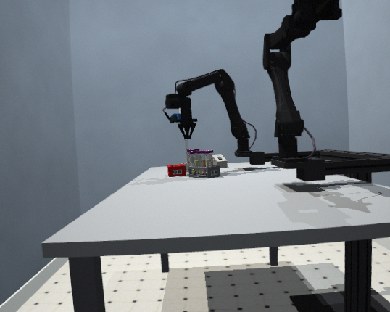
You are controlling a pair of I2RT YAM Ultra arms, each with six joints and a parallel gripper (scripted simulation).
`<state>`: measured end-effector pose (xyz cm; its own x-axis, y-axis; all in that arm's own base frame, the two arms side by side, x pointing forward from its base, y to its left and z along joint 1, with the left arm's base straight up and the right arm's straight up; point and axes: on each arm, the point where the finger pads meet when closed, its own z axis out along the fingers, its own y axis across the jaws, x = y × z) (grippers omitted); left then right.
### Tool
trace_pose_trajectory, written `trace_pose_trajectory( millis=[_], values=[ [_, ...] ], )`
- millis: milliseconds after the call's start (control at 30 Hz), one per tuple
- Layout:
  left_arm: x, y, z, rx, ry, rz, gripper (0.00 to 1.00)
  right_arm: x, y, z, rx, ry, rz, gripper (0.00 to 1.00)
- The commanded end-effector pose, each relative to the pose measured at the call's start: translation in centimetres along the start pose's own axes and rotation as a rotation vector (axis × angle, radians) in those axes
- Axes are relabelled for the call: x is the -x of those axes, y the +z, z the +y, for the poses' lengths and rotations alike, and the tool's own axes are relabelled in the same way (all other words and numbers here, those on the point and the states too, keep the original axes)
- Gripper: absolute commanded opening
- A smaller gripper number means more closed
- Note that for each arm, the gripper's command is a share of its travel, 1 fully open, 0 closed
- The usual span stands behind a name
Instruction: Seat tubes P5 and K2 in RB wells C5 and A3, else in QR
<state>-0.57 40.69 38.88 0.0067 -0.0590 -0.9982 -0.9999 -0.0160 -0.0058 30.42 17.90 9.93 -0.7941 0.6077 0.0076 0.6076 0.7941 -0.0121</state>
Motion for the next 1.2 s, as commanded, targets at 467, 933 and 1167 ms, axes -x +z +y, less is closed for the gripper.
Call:
trace_pose_trajectory(
  millis=[467, 933, 1167],
  values=[
    [2.6, -1.1, 0.2, 0.000, 0.006, -0.059, 0.00, 1.2, -0.4, -3.6, 0.026, 0.003, -0.020, 0.00],
    [2.6, -1.1, 0.2, 0.000, 0.006, -0.059, 0.00, 2.1, -0.7, -5.5, 0.037, -0.145, -0.027, 0.00],
    [2.6, -1.1, 0.2, 0.000, 0.006, -0.059, 0.00, 2.1, -0.6, -5.6, 0.031, -0.378, -0.030, 0.00]
  ],
)
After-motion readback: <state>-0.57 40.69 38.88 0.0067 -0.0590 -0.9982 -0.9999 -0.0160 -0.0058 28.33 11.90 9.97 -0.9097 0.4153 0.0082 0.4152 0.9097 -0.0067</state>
